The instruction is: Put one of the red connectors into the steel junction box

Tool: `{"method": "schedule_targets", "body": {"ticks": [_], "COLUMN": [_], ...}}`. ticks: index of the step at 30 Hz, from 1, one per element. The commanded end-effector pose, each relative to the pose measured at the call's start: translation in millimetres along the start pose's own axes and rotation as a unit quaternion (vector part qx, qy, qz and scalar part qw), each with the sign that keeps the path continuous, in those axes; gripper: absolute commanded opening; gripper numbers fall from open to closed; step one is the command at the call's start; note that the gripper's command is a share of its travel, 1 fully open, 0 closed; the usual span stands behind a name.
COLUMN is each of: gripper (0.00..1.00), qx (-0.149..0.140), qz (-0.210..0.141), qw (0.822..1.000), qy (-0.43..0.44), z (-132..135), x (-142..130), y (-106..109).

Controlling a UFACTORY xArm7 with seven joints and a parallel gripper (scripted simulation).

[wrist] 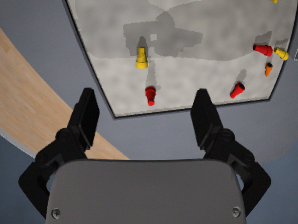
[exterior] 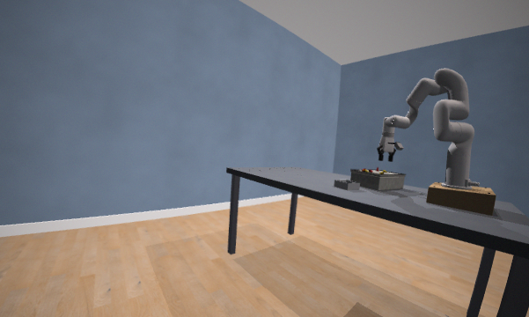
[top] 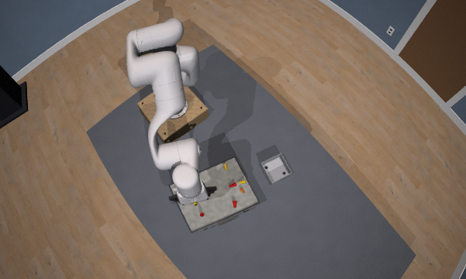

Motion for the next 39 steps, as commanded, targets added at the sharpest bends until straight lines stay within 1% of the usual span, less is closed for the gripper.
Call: {"method": "schedule_targets", "body": {"ticks": [1,6,9,12,17,19,24,28,32,39], "gripper": [1.0,1.0,1.0,1.0,1.0,1.0,1.0,1.0,1.0,1.0], "qx": [0.0,0.0,0.0,0.001,0.001,0.001,0.001,0.001,0.001,0.0], "qz": [-0.002,-0.002,-0.002,-0.002,-0.002,-0.002,-0.002,-0.002,-0.002,-0.002], "qw": [1.0,1.0,1.0,0.999,0.996,0.996,0.991,0.987,0.986,0.986], "qy": [0.0,0.003,0.015,0.035,0.084,0.084,0.133,0.159,0.168,0.168], "z": [0.0,2.8,12.6,30.5,72.5,72.5,114.2,135.7,143.4,143.8], "x": [-1.0,-1.0,-0.7,0.3,5.5,5.5,14.6,21.0,23.6,23.7], "y": [1.6,1.3,0.4,-1.2,-4.8,-4.8,-8.1,-9.7,-10.2,-10.3]}}
Point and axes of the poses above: the point where the finger pads meet when closed, its own y axis back along the fingers, its own z axis across the jaws, x = y × z, the point moved 10 cm from there along y, back along the fingers, and after that the axes turned 4 degrees about -y, right-handed, at the moved point
